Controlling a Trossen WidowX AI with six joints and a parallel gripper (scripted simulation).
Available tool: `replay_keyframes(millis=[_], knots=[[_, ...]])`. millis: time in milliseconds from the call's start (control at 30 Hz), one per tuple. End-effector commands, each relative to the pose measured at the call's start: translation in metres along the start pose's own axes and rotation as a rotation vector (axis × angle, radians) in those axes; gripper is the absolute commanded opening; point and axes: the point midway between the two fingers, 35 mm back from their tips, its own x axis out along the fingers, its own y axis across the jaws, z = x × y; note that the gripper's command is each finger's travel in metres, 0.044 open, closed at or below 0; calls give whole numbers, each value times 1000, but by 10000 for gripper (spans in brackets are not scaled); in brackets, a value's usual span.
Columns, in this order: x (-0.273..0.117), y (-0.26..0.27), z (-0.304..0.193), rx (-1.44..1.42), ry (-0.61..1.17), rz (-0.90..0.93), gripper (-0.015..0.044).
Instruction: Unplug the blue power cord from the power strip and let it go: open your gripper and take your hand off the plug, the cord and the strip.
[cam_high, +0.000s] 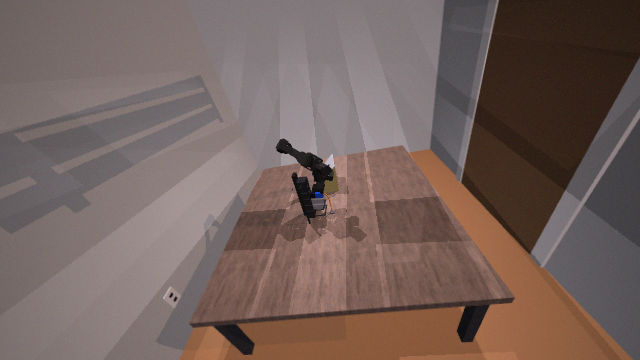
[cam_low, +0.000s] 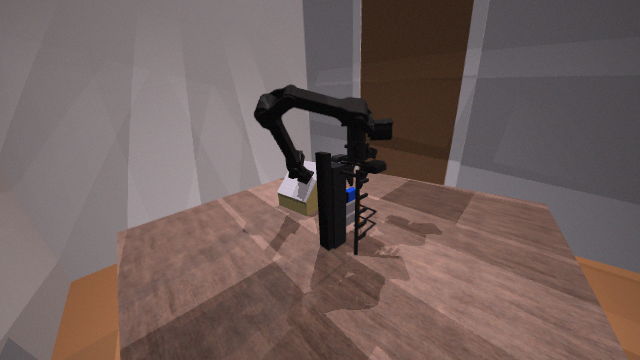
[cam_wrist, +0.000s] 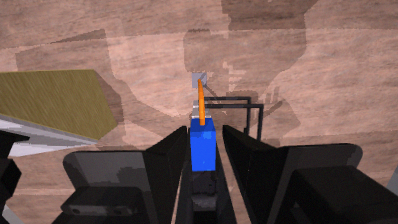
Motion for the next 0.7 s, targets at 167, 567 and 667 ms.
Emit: replay_keyframes(millis=[167,567,667], knots=[[1,1,-15,-6,8,1,160],[12,1,-15,-6,8,1,160],[13,2,-15,-6,8,1,160]])
